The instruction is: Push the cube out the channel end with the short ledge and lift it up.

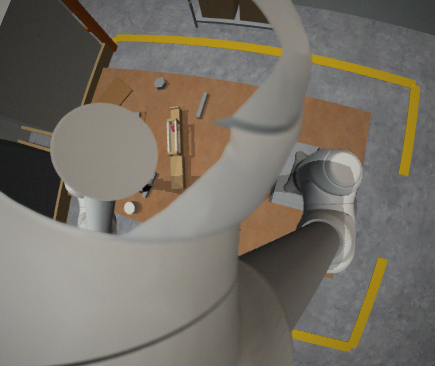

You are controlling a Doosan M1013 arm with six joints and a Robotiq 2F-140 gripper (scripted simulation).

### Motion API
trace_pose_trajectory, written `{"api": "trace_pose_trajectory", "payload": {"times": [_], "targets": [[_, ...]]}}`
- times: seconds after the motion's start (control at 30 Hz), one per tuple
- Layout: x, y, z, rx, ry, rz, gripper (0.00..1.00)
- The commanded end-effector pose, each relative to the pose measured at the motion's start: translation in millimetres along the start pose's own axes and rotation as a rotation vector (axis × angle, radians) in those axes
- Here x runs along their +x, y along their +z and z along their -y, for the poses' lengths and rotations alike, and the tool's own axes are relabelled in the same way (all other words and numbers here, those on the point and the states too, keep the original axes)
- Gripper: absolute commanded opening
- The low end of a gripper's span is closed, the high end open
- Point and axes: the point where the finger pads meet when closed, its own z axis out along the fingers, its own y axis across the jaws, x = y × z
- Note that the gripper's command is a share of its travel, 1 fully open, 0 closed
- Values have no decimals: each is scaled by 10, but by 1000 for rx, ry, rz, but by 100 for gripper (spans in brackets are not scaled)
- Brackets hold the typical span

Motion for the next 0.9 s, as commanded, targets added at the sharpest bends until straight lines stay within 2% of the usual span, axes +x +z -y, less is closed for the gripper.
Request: {"api": "trace_pose_trajectory", "payload": {"times": [0.0, 0.63, 0.67, 0.87], "targets": [[-1, -2, 0, 0, 0, 0, 23], [-1, -2, 0, 0, 0, 0, 23], [-1, -2, 0, 0, 0, 0, 0], [-1, -2, 0, 0, 0, 0, 0]]}}
